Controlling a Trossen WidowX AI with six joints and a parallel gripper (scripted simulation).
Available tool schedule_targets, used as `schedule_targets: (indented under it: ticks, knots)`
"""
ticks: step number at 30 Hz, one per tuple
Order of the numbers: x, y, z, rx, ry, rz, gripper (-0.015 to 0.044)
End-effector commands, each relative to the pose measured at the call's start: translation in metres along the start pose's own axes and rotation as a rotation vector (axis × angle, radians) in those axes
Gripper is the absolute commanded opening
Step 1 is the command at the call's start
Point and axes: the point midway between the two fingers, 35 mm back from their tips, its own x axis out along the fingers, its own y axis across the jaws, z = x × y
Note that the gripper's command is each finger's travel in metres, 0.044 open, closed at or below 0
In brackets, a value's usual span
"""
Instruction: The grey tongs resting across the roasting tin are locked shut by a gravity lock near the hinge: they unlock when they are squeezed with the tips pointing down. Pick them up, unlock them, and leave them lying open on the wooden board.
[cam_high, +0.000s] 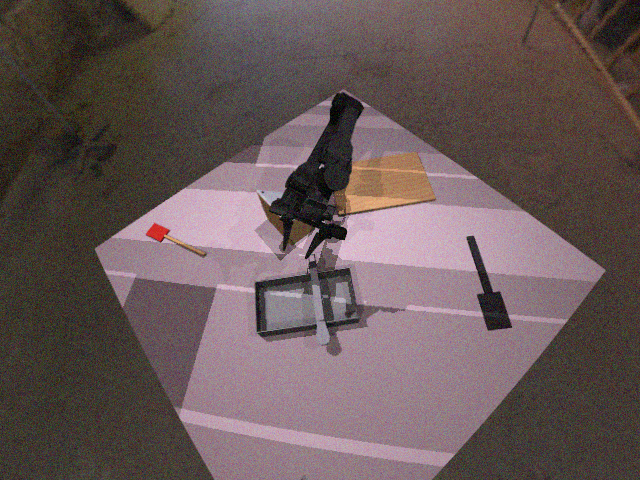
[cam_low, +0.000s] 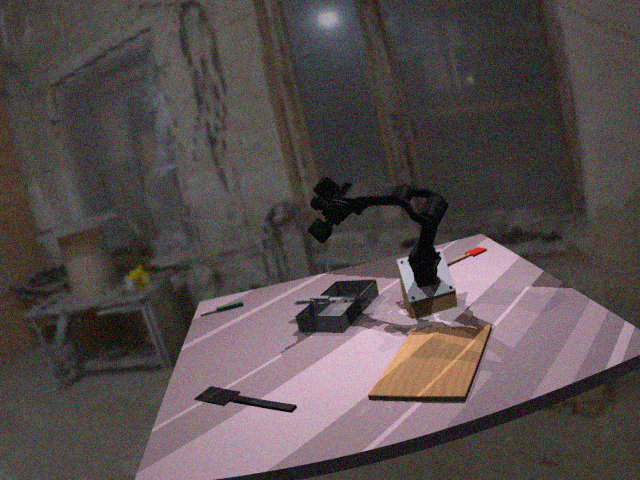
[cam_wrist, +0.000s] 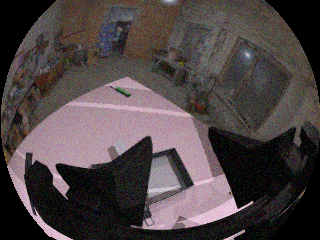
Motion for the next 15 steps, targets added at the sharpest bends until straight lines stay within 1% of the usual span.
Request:
schedule_targets:
  ticks: [1, 6, 11, 13, 15]
  knots:
    - [0.028, 0.04, -0.024, -0.08, 0.217, 0.065, 0.026]
    - [0.057, 0.086, -0.068, -0.2, 0.522, 0.116, 0.026]
    - [0.075, 0.125, -0.121, -0.312, 0.829, 0.126, 0.026]
    - [0.078, 0.133, -0.136, -0.34, 0.908, 0.122, 0.026]
    - [0.078, 0.134, -0.138, -0.343, 0.918, 0.121, 0.026]
